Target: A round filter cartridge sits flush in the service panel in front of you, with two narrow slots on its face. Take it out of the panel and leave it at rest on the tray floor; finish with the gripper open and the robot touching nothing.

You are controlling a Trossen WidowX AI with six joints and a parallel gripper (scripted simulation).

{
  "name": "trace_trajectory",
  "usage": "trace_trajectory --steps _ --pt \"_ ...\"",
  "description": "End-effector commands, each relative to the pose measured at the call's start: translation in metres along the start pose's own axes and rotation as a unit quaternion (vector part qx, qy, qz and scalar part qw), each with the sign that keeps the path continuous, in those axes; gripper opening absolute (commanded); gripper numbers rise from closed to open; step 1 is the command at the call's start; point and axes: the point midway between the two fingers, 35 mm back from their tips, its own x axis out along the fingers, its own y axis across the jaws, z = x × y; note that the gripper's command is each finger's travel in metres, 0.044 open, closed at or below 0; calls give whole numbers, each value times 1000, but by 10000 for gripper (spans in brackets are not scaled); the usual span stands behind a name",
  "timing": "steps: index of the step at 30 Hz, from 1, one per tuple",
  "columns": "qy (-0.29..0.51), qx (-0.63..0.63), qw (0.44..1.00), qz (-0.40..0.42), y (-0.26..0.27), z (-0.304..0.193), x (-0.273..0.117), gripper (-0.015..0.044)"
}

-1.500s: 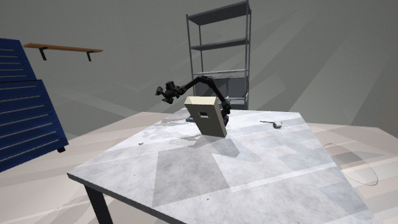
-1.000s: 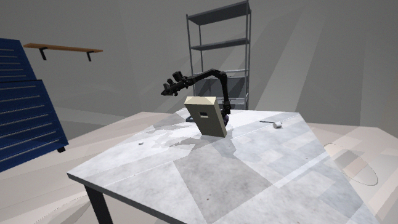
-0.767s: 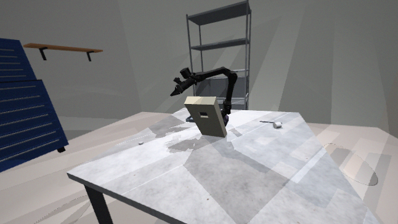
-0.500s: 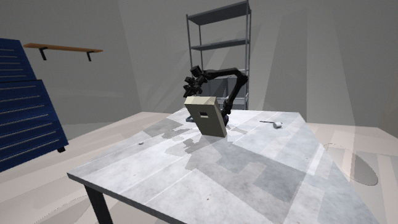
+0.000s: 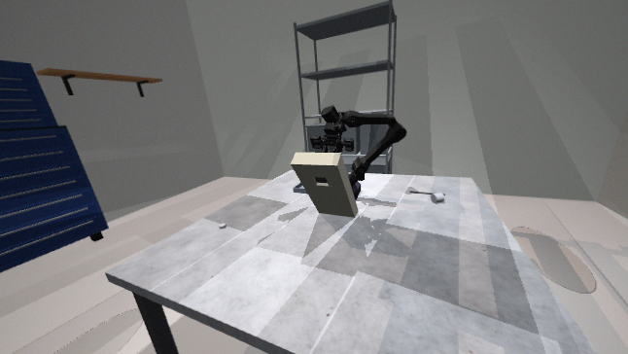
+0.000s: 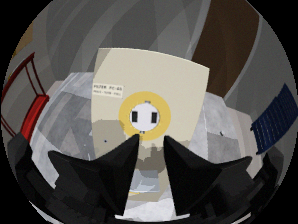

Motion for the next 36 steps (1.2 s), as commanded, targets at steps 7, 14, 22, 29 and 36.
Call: trace_trajectory --steps 7,14,22,29,36 --pt "-1 -8 1000 11 7 -2 0 116" --pt "1 -9 1000 10 5 -2 10 116" --pt "2 -10 1000 10 5 -2 23 116" --pt "1 -10 1000 10 5 -2 35 116" --pt "0 -10 1000 11 7 -2 46 116"
